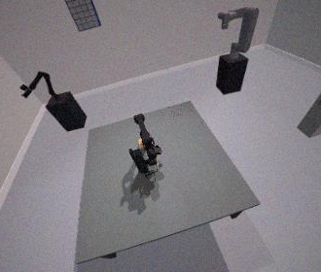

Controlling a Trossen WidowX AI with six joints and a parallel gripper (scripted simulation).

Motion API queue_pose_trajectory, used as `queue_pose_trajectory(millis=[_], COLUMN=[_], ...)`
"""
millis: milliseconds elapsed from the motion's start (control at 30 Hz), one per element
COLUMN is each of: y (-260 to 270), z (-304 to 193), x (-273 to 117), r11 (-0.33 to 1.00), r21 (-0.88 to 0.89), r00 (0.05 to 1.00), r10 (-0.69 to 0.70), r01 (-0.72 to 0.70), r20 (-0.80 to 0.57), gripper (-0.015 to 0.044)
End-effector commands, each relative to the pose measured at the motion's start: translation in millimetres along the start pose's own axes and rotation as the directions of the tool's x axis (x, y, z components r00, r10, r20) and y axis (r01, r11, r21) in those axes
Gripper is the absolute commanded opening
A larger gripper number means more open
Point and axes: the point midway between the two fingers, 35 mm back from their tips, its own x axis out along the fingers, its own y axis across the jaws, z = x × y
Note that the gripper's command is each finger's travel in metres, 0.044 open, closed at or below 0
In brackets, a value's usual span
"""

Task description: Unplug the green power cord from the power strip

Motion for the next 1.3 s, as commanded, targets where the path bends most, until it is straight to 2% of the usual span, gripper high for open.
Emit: queue_pose_trajectory(millis=[0,467,500,667,1267], y=[1,5,4,4,4], z=[31,53,39,39,37], x=[-3,-5,-4,-4,-13], r11=[0.999,0.999,1.000,1.000,0.999], r21=[-0.032,-0.033,-0.015,-0.015,-0.035], r00=[0.998,0.998,0.998,0.998,0.998], r10=[-0.001,0.000,0.003,0.003,0.001], r01=[0.004,0.003,-0.003,-0.003,0.002], r20=[0.065,0.067,0.059,0.059,0.066], gripper=[0.0000,0.0000,0.0026,0.0157,0.0160])
